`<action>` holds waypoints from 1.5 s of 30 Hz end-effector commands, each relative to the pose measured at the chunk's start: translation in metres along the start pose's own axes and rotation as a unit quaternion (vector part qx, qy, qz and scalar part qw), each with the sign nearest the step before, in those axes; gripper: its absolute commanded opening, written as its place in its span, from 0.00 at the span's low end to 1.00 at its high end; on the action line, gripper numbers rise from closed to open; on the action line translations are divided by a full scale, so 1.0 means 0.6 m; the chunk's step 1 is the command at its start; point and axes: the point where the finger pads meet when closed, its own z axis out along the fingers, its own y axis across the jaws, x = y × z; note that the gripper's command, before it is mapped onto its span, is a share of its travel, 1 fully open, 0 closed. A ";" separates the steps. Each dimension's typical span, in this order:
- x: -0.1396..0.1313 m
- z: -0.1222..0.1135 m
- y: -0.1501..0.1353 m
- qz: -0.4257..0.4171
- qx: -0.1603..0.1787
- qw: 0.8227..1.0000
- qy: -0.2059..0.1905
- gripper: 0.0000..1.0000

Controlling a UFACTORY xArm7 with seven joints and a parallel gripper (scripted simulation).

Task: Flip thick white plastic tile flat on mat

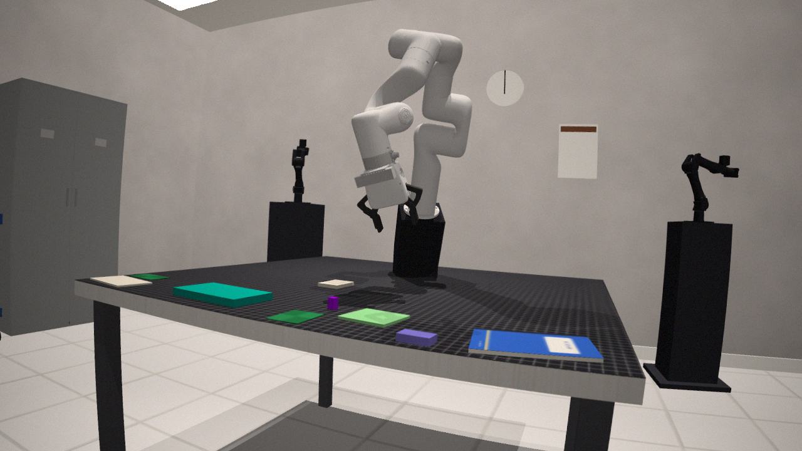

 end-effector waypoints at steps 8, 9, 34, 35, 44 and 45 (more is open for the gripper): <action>0.022 0.048 0.060 -0.001 0.049 0.996 0.076 1.00; 0.022 0.056 0.078 0.002 0.049 0.995 0.091 1.00; -0.054 0.126 0.282 0.057 -0.035 0.981 0.183 1.00; -0.063 0.130 0.295 0.061 -0.043 0.980 0.184 1.00; -0.112 0.144 0.347 0.080 -0.085 0.976 0.185 1.00; -0.118 0.145 0.353 0.082 -0.090 0.975 0.184 1.00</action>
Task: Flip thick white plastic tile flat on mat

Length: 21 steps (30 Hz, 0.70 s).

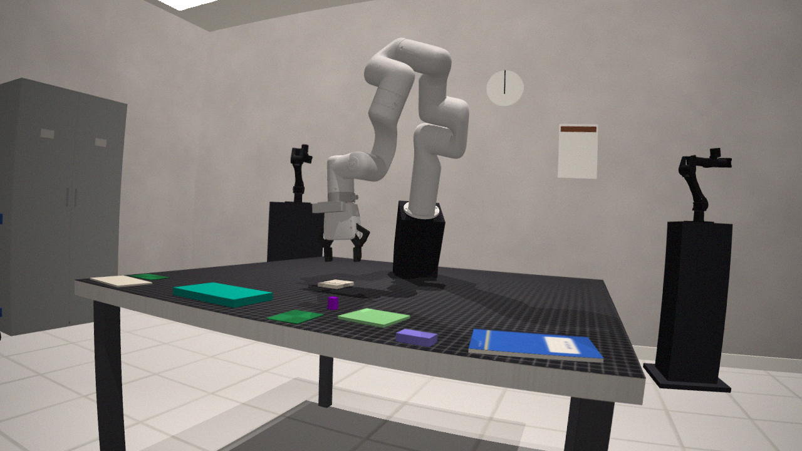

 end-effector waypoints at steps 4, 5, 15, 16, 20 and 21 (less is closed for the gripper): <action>-0.033 0.003 0.045 0.007 -0.035 0.999 0.007 1.00; -0.036 0.003 0.048 0.008 -0.037 0.999 0.006 1.00; -0.043 0.003 0.055 0.009 -0.043 0.999 0.005 1.00; -0.043 0.003 0.055 0.009 -0.043 0.999 0.005 1.00; -0.043 0.003 0.055 0.009 -0.043 0.999 0.005 1.00; -0.043 0.003 0.055 0.009 -0.043 0.999 0.005 1.00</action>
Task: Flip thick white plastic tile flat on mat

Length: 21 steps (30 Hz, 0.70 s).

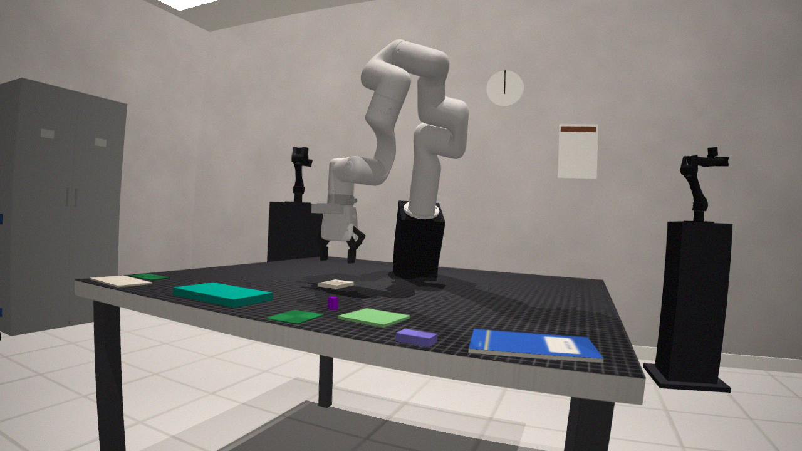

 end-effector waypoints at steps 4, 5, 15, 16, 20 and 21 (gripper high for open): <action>0.001 -0.001 0.001 0.000 -0.001 1.000 0.001 1.00; 0.001 -0.001 0.001 0.000 -0.001 1.000 0.001 1.00; -0.043 0.002 0.002 0.000 0.000 1.000 0.000 1.00; -0.056 0.002 0.002 0.000 0.000 1.000 0.000 1.00; -0.071 0.002 0.002 0.000 0.000 1.000 0.000 0.87; -0.071 0.002 0.002 0.000 0.000 1.000 0.000 0.87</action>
